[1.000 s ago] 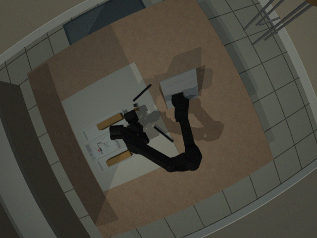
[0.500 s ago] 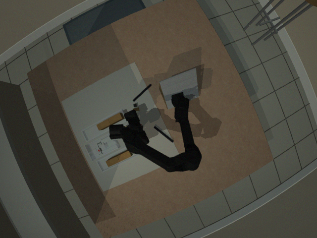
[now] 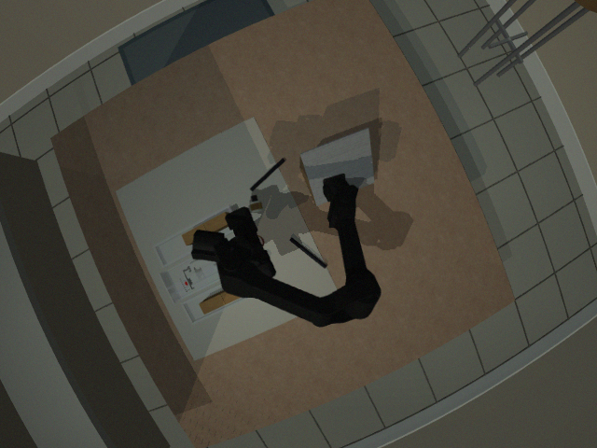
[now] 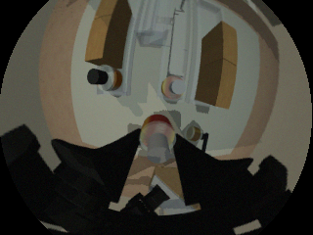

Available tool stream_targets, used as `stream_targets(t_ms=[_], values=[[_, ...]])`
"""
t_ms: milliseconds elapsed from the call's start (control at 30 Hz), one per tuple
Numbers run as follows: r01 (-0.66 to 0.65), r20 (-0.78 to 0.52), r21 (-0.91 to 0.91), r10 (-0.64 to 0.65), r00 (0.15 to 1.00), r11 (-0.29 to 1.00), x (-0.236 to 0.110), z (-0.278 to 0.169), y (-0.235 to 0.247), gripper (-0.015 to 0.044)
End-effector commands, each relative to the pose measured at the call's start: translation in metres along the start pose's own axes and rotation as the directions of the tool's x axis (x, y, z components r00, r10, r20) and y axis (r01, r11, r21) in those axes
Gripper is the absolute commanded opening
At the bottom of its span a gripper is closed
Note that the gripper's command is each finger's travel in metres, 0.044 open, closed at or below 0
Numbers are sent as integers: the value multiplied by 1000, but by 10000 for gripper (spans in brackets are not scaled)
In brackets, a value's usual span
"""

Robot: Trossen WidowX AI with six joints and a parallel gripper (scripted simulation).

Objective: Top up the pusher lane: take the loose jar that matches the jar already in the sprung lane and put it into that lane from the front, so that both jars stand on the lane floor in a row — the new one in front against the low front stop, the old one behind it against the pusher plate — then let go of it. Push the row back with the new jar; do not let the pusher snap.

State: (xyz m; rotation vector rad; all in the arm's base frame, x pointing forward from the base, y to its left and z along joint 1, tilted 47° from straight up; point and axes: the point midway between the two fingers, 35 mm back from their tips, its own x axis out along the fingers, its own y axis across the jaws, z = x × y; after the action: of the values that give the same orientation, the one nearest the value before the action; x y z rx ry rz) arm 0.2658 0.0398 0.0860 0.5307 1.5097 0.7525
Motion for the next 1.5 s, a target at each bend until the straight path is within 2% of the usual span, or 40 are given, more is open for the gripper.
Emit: stream_targets(t_ms=[0, 100, 233, 533, 967, 1467], values=[[6, 8, -25, -6, 1000, 1000, -24, 1, 3, 0], [6, 11, -35, -6, 1000, 999, -37, 0, 5, 0], [6, 12, -36, -6, 1000, 999, -37, 0, 5, 0], [6, 13, -53, -5, 1000, 999, 12, 14, -22, 0], [5, 13, -54, -4, 1000, 999, 36, 15, -22, 0], [5, 14, -54, -4, 1000, 999, 37, 19, -22, 0]])
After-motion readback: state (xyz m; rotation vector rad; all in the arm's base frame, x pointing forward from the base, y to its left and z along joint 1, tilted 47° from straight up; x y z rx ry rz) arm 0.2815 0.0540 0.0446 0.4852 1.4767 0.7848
